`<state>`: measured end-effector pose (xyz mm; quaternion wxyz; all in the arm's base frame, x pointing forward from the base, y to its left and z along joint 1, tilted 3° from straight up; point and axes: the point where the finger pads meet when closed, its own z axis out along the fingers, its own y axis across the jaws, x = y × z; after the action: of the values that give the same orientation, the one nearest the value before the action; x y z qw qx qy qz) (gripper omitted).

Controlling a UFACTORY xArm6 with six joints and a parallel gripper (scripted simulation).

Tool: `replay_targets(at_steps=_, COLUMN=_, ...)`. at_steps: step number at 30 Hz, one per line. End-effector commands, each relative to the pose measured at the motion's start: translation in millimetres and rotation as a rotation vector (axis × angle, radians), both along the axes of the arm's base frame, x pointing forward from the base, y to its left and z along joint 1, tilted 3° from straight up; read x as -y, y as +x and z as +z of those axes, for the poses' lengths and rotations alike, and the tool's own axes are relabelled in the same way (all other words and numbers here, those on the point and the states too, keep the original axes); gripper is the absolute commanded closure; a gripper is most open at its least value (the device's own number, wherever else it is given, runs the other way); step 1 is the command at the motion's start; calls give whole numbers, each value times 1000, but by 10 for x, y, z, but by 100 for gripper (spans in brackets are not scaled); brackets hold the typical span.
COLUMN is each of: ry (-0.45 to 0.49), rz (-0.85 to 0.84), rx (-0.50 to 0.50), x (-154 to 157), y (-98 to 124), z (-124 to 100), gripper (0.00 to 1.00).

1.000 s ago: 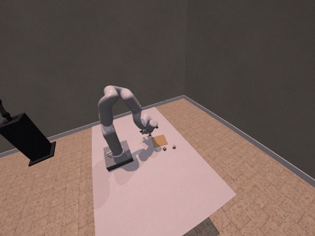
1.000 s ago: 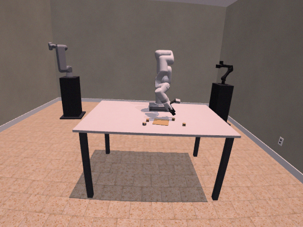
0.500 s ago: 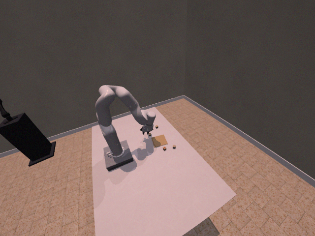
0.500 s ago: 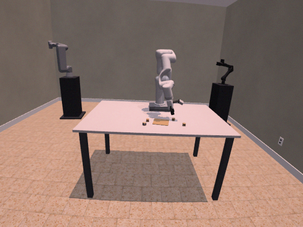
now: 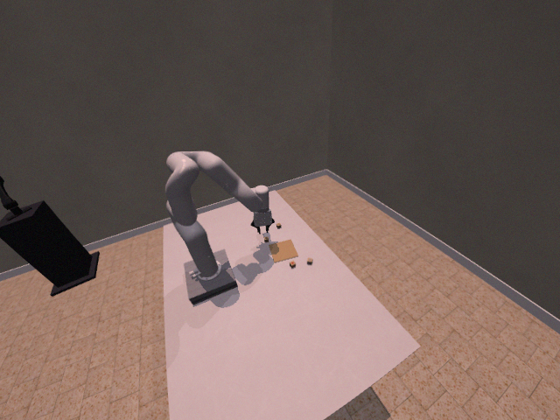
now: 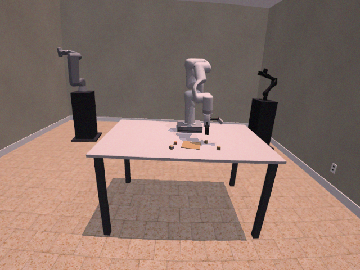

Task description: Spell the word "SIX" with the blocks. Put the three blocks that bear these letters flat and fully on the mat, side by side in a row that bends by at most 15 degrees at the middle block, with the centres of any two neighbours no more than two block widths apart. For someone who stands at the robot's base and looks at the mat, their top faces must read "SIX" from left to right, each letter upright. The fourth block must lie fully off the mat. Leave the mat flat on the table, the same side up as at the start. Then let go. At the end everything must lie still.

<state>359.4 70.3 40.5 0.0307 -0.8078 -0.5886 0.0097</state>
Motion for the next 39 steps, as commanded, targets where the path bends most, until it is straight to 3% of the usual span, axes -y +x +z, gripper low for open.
replay_targets(at_steps=1, ry=-75, rz=-10, rx=55, x=-60, y=114, z=95, gripper=58)
replay_targets(at_steps=6, ry=-83, rz=-12, rx=68, x=-78, y=135, z=115, gripper=58)
replay_targets(at_steps=7, ry=-83, rz=-12, rx=68, x=-78, y=135, z=115, gripper=0)
replay_targets(at_steps=29, ry=-82, rz=59, rx=68, x=-75, y=135, z=114, gripper=0)
replay_targets(at_steps=39, ry=-76, rz=343, rx=66, x=-66, y=133, z=109, gripper=0)
